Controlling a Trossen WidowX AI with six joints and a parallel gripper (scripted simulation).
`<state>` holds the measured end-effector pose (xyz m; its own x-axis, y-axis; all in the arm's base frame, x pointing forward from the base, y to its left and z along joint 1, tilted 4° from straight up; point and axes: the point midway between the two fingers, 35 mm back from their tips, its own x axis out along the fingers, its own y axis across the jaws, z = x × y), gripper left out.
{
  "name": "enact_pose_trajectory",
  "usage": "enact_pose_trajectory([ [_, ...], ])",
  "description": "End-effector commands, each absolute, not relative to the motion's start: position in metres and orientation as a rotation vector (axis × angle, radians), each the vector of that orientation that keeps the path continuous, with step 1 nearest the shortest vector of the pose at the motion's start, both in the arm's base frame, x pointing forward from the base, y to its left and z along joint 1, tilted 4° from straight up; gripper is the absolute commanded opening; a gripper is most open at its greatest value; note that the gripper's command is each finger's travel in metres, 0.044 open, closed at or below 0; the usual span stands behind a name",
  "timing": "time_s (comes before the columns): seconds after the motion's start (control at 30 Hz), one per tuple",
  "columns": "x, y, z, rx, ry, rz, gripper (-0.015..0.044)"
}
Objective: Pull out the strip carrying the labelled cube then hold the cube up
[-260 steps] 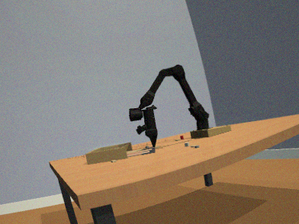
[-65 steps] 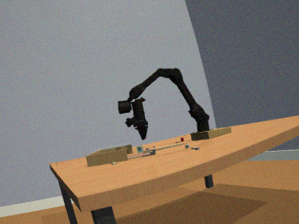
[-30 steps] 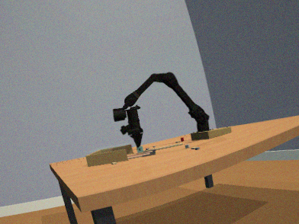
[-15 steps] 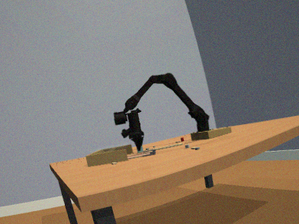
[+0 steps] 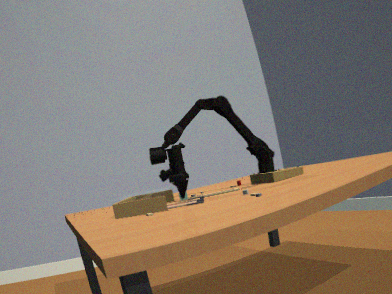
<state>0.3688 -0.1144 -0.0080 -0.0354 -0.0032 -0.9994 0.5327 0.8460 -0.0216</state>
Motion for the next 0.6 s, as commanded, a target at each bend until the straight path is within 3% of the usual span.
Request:
enact_pose_trajectory([
  [0.0, 0.369, -0.114, -0.008, 0.432, 1.558, -0.453, 0.0072],
  [0.1, 0.367, -0.114, -0.006, 0.432, 1.559, -0.453, 0.0],
  [0.57, 0.319, -0.098, 0.033, 0.427, 1.568, -0.452, 0.0],
])
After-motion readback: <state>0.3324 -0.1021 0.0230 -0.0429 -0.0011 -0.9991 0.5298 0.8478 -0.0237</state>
